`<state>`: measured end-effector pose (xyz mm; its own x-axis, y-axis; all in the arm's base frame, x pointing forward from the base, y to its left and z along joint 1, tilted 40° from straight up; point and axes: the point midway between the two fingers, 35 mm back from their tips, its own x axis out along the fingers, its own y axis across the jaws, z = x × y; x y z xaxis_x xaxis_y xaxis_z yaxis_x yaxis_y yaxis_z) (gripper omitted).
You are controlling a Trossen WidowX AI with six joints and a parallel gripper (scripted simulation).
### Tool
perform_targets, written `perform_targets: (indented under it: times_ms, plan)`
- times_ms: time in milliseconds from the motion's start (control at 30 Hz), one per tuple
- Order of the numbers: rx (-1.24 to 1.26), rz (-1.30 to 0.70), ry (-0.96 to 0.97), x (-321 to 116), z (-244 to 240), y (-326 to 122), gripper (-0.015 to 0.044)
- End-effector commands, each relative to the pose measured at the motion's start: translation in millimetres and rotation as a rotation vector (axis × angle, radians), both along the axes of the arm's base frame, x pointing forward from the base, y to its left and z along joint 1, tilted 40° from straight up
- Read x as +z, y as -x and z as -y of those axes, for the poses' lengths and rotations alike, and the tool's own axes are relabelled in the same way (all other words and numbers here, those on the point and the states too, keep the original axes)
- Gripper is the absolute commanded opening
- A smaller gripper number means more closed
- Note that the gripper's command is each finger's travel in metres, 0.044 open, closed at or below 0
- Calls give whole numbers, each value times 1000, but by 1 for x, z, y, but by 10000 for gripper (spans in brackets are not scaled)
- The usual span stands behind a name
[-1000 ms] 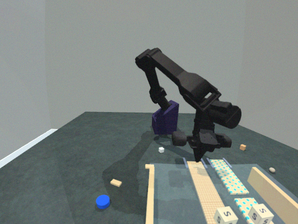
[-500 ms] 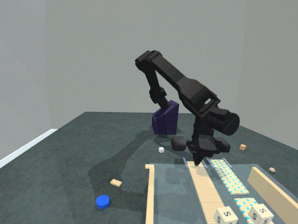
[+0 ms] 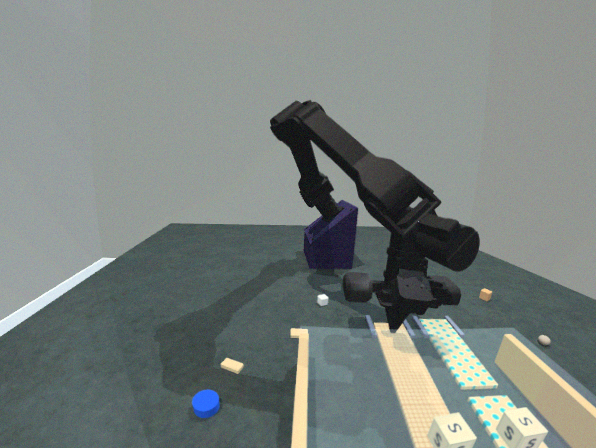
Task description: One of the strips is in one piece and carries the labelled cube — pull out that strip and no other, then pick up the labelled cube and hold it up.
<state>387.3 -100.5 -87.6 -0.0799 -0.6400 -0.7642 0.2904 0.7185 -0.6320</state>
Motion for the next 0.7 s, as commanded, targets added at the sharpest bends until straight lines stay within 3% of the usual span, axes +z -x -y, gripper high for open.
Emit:
perform_targets:
  times_ms: [0,667]
  plan:
    - [3,0,2,0,1,-1,0]
    - [3,0,2,-2,2,-2,0]
